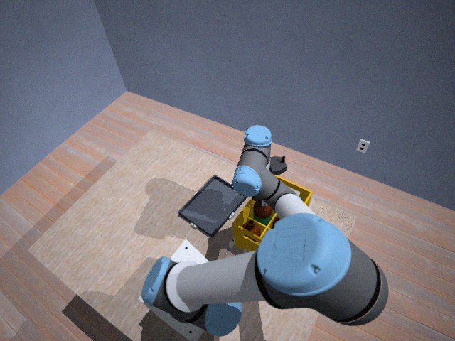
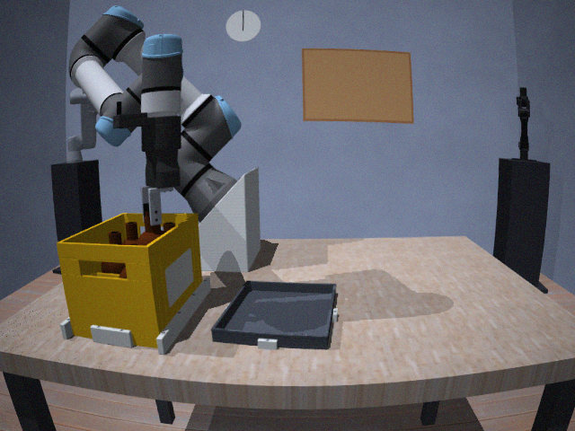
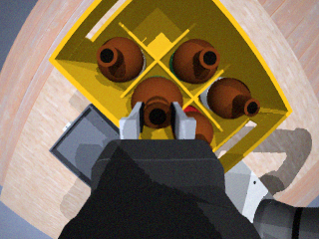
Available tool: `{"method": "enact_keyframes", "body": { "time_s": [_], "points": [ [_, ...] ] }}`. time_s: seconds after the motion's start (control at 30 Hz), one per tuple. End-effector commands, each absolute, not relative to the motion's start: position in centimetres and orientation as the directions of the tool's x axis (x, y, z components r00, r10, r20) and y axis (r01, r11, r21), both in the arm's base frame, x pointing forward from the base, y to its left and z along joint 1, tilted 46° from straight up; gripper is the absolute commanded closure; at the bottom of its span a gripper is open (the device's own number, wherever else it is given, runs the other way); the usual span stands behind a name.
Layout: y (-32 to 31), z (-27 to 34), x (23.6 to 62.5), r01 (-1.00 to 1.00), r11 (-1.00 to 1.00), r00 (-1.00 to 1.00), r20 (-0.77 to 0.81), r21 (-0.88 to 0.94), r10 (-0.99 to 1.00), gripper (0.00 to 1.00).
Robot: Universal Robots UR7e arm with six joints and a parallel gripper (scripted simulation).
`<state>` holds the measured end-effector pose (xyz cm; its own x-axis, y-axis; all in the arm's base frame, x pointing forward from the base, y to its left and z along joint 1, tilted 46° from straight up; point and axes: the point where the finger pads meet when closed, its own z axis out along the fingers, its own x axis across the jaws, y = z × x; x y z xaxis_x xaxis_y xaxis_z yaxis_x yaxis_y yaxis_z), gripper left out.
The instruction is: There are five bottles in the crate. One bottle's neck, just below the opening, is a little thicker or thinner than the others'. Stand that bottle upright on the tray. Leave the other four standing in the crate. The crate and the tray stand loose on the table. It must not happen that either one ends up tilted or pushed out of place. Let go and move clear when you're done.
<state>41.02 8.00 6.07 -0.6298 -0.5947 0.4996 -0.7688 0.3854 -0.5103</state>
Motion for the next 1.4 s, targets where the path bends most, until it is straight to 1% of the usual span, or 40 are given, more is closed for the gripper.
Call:
{"method": "enact_keyframes", "body": {
  "time_s": [0.0,1.37],
  "points": [
    [8.1,6.1,41.0,-0.768,0.385,-0.630,0.499,-0.511,-0.595,1.00],
    [10.6,8.6,40.6,-0.768,0.385,-0.630,0.499,-0.511,-0.595,1.00]
  ]
}}
